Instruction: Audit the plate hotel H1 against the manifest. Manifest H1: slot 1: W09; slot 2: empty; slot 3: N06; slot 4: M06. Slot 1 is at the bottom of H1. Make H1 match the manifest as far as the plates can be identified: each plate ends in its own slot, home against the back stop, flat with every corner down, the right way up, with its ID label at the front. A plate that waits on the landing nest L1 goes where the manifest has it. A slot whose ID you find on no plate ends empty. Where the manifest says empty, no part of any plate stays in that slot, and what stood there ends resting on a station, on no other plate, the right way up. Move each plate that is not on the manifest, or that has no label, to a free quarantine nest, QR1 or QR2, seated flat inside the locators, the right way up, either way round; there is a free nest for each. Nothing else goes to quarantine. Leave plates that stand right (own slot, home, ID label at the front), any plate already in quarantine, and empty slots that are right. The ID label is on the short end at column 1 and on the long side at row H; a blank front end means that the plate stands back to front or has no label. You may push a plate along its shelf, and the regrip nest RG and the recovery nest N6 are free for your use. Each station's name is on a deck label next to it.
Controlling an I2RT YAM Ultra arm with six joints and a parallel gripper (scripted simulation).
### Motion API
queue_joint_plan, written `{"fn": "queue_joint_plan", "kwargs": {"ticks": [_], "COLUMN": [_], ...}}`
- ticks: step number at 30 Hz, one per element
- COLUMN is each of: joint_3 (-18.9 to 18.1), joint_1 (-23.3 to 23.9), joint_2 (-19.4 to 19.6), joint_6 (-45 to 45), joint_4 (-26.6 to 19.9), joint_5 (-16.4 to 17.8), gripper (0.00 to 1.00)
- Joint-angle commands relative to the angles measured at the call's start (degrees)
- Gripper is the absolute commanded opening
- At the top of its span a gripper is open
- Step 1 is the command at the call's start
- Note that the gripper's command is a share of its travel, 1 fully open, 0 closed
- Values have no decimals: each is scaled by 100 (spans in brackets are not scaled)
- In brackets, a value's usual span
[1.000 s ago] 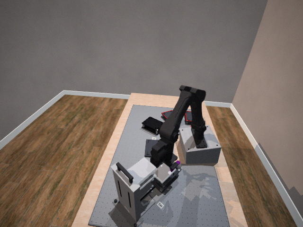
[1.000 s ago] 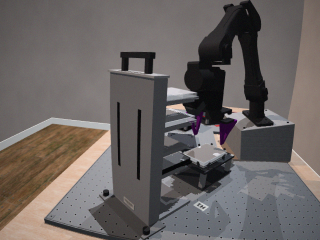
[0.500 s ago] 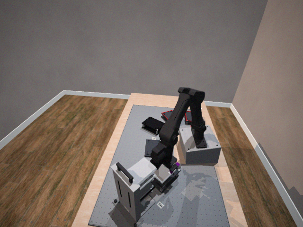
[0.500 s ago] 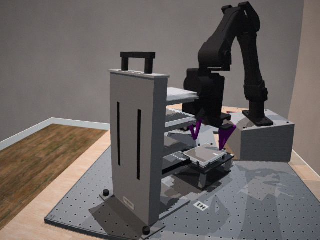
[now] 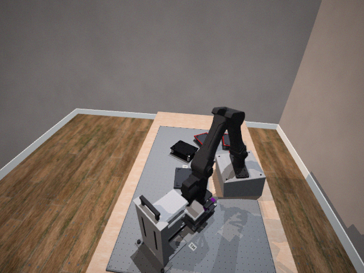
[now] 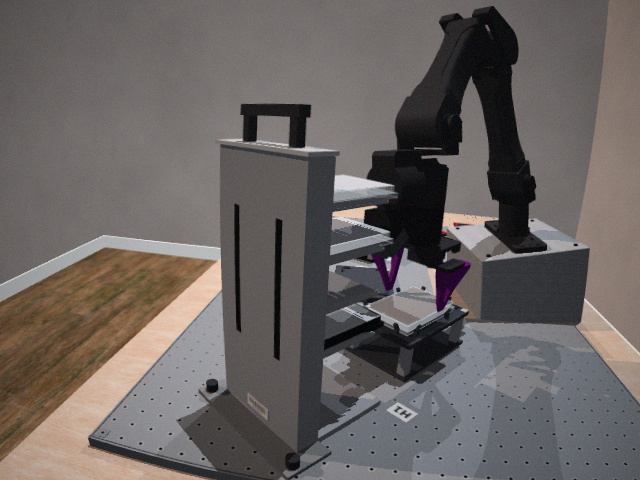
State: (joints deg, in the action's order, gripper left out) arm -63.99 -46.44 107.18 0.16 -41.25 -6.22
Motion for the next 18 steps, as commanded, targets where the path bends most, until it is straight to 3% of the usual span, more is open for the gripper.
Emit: {"fn": "queue_joint_plan", "kwargs": {"ticks": [1, 18], "joint_3": [-7, 115], "joint_1": [0, 31], "joint_2": [-7, 221], "joint_6": [-24, -56], "joint_4": [168, 522], "joint_5": [3, 6], "gripper": [100, 100]}}
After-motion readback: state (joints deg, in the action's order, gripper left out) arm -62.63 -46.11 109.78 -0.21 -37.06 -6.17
